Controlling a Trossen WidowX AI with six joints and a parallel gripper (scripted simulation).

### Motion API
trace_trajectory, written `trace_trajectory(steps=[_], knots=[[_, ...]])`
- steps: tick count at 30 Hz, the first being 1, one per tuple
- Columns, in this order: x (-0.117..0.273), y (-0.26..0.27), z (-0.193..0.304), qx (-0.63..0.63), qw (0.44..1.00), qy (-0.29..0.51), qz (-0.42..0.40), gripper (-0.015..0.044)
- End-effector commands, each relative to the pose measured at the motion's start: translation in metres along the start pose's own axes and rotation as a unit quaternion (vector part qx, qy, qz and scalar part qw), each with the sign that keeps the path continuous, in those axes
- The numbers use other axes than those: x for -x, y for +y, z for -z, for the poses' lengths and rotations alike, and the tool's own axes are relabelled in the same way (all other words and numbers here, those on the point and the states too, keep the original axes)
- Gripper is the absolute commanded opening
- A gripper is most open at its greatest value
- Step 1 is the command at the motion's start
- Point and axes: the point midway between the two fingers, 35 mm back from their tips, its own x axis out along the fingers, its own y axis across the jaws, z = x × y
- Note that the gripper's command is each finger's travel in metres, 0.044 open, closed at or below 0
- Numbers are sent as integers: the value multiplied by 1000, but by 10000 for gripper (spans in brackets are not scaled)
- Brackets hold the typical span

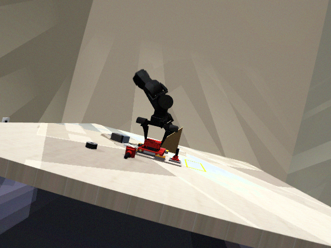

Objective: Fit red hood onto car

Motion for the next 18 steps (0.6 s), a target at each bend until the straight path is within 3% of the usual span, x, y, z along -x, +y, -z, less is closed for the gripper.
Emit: trace_trajectory(steps=[1,18], knots=[[-2,-1,0,1,1000,0,3,0],[4,0,0,1,1000,0,1,0]])
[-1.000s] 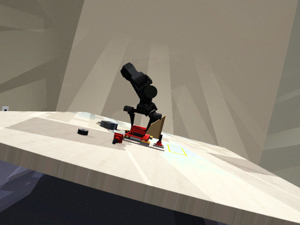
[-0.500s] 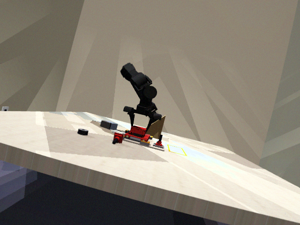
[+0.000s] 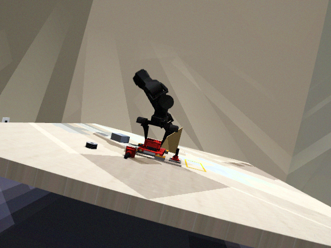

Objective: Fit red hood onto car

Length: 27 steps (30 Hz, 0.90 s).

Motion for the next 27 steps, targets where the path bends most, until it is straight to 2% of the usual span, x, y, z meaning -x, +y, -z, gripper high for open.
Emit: trace_trajectory(steps=[1,27], knots=[[3,0,-2,-3,1000,-2,0,0],[-3,0,-1,-3,1000,-2,0,0]])
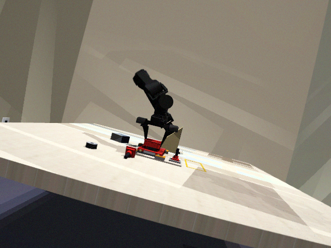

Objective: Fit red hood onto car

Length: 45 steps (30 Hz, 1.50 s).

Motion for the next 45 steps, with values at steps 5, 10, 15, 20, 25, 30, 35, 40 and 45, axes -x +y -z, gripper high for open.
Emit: trace_trajectory(steps=[5,10,15,20,25,30,35,40,45], knots=[[-4,0,1,3,1000,1,1,0],[-6,0,1,3,1000,1,1,0],[-8,0,1,3,1000,1,2,0],[-10,0,1,3,1000,1,2,0],[-12,0,2,3,1000,1,2,0],[-14,0,1,3,1000,1,2,0],[-16,0,1,2,1000,1,2,0],[-15,-1,0,0,1000,0,2,0],[-15,0,0,0,1000,0,2,79]])
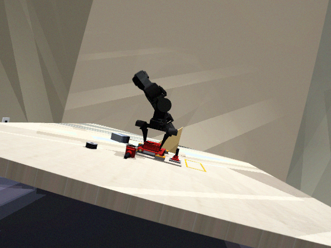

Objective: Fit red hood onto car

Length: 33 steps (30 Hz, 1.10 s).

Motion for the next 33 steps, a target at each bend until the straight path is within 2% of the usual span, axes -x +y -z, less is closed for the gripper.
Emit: trace_trajectory(steps=[1,14,19,25,33], knots=[[0,0,0,0,1000,0,0,105],[0,0,0,0,1000,0,0,440],[7,1,-1,0,1000,0,0,440],[70,2,-1,0,1000,0,3,440],[73,1,0,0,1000,0,3,440]])
